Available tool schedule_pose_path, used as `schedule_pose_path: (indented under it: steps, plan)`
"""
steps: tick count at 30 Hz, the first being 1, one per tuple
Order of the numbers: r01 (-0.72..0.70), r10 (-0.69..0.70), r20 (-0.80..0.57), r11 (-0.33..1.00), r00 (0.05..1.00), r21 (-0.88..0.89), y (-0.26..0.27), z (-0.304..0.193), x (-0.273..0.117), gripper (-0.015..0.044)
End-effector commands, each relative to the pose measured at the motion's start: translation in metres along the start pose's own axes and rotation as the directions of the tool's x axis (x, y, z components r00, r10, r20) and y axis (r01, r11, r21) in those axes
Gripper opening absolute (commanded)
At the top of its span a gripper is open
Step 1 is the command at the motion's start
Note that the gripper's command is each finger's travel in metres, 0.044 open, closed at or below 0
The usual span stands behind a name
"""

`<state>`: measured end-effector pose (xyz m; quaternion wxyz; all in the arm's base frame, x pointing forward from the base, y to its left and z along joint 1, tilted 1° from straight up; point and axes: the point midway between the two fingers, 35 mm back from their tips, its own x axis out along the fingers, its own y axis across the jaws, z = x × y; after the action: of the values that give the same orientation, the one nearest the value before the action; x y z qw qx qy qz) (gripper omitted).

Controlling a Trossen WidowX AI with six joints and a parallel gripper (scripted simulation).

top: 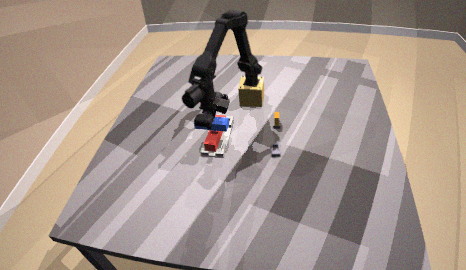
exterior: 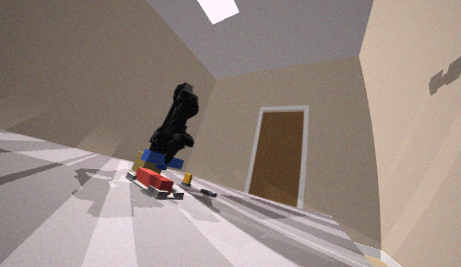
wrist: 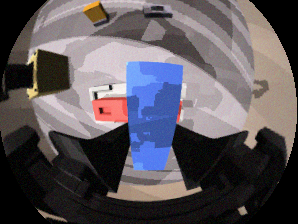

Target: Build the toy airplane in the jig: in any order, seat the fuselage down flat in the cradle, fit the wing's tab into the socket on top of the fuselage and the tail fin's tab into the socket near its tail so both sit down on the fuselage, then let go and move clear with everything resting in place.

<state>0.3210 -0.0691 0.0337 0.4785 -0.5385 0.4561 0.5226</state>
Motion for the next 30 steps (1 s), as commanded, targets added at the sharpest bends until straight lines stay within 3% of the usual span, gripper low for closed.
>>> schedule_pose_path:
  steps: [1,30]
  plan:
    - [-0.004,0.004,0.003,1.000,1.000,-0.005,0.000,0.000,0.008,0.0196]
    - [-0.004,0.004,0.003,1.000,1.000,-0.005,0.001,0.001,0.026,0.0196]
